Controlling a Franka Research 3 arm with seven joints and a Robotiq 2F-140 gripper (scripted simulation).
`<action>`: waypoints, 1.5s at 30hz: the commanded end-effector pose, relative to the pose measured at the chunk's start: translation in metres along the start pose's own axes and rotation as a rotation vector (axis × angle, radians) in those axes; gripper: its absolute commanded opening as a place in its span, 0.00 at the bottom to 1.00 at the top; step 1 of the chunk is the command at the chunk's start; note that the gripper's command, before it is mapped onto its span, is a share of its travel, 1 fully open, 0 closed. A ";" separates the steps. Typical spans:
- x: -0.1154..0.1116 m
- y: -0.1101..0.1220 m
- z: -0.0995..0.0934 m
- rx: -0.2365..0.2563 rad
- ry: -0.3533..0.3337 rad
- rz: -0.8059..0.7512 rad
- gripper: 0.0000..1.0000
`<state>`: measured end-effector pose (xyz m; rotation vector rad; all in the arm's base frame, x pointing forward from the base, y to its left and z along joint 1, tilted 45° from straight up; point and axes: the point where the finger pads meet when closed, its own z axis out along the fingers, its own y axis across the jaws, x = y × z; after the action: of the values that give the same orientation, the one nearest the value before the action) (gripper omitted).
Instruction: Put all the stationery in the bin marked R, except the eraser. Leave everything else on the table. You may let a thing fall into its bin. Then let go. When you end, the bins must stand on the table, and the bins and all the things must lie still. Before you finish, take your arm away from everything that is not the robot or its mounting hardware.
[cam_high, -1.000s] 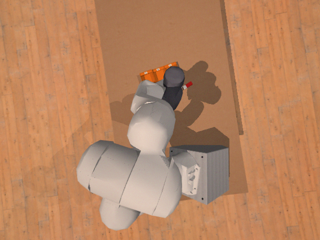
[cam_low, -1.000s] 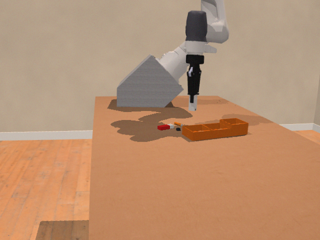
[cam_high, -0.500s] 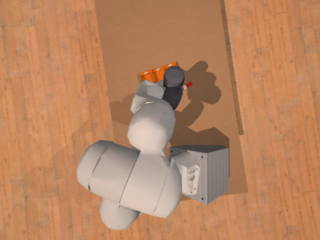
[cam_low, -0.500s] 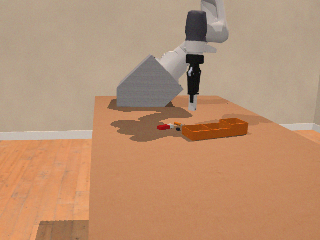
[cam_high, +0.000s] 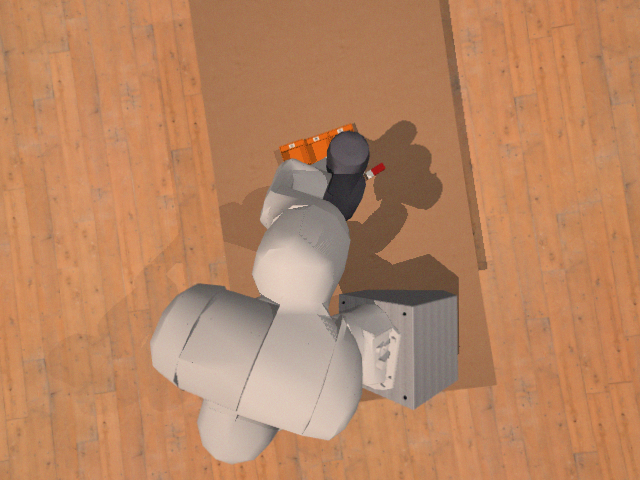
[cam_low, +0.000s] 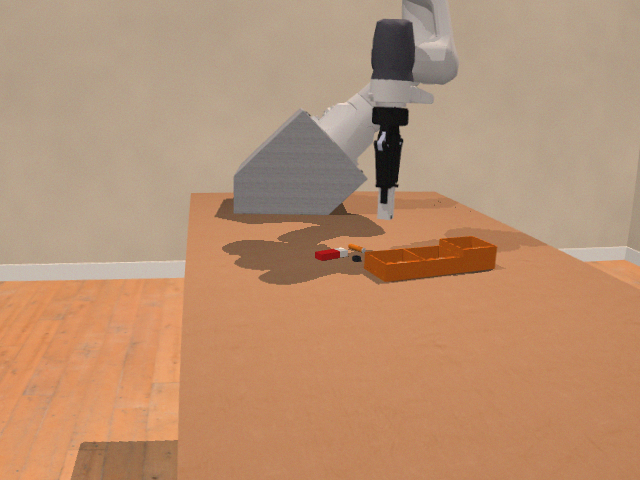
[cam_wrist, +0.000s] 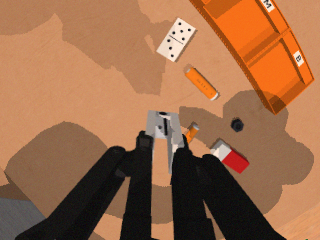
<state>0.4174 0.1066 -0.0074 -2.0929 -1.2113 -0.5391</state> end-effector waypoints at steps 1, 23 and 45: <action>0.005 0.000 -0.001 0.005 -0.003 -0.002 0.06; 0.118 0.016 -0.001 0.006 -0.002 -0.152 0.06; 0.178 0.024 -0.001 0.003 0.001 -0.803 0.06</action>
<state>0.5297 0.2077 0.1012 -1.6551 -1.9114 -0.8581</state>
